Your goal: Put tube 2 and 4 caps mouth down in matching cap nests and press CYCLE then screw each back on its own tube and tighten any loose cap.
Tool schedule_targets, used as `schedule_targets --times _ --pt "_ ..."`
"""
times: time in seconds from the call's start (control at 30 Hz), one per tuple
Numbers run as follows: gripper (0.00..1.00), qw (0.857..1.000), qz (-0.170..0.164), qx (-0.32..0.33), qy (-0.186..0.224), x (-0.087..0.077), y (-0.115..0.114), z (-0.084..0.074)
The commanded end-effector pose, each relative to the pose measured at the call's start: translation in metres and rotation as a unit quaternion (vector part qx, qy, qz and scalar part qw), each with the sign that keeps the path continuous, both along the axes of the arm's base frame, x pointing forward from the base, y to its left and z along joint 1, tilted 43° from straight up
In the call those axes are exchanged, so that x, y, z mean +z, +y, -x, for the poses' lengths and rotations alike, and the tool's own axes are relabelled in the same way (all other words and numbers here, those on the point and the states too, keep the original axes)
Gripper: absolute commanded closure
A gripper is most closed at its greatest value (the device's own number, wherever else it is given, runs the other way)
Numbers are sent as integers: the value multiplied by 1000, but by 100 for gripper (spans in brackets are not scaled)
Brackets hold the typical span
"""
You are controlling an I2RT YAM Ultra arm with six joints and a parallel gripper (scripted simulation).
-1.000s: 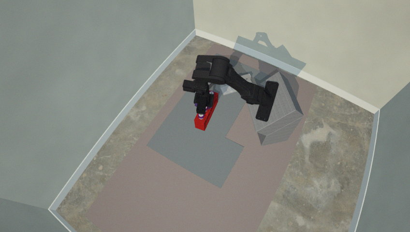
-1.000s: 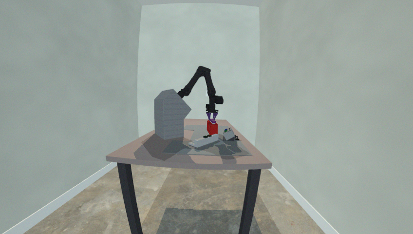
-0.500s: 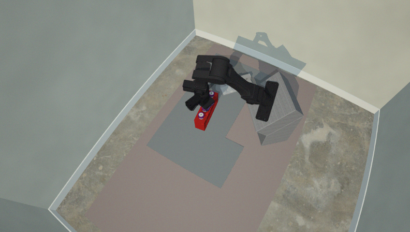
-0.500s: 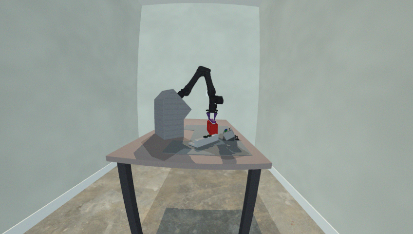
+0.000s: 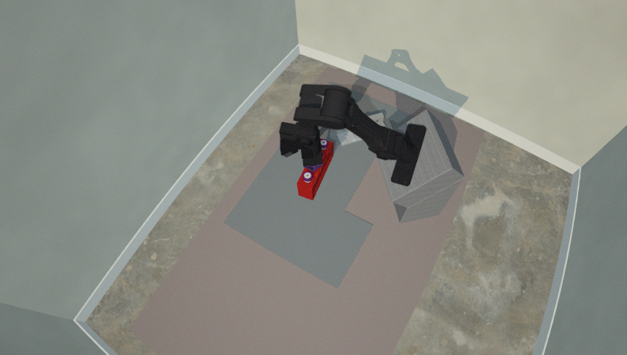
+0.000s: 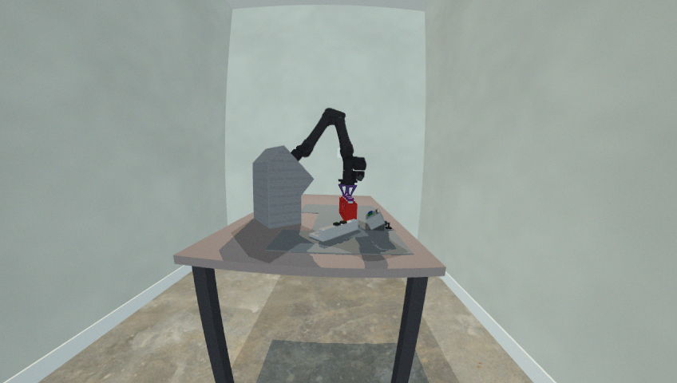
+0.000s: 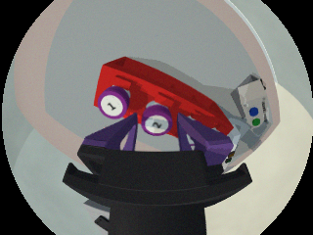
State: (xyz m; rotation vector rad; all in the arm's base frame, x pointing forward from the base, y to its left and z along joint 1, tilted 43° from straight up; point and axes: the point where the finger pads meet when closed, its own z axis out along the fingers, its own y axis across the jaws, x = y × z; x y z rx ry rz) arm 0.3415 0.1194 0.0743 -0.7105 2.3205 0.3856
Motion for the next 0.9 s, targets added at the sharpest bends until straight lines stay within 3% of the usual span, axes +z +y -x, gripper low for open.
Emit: schedule_targets --times 0.0,0.13,0.23,0.3,0.37,0.43,0.47,0.5,0.53,0.6,0.63,0.67,0.7,0.73,0.77,0.83,0.87 --pt "51 994 -58 -83 45 3 -2 -1" --pt "51 973 -122 -172 99 3 -2 -1" --pt "51 962 -143 -202 118 3 -2 -1" --pt "51 938 -180 -254 150 3 -2 -1" --pt "51 938 -180 -254 150 3 -2 -1" --pt "51 904 -223 -313 186 3 -2 -1" --pt "51 903 -224 -315 187 3 -2 -1" --pt "51 884 -244 -342 204 3 -2 -1" --pt "51 884 -244 -342 204 3 -1 -1" --pt "51 847 -277 -389 233 3 -1 -1" --pt "51 842 -281 -395 236 3 -1 -1" --pt "51 820 -299 -419 251 2 -1 -1" --pt "51 819 -299 -420 252 2 -1 -1" --pt "51 795 -316 -444 267 2 -1 -1" --pt "51 795 -316 -444 267 2 -1 -1" --pt "51 746 -347 -487 293 2 -1 -1" --pt "51 741 -350 -491 295 2 -1 -1"
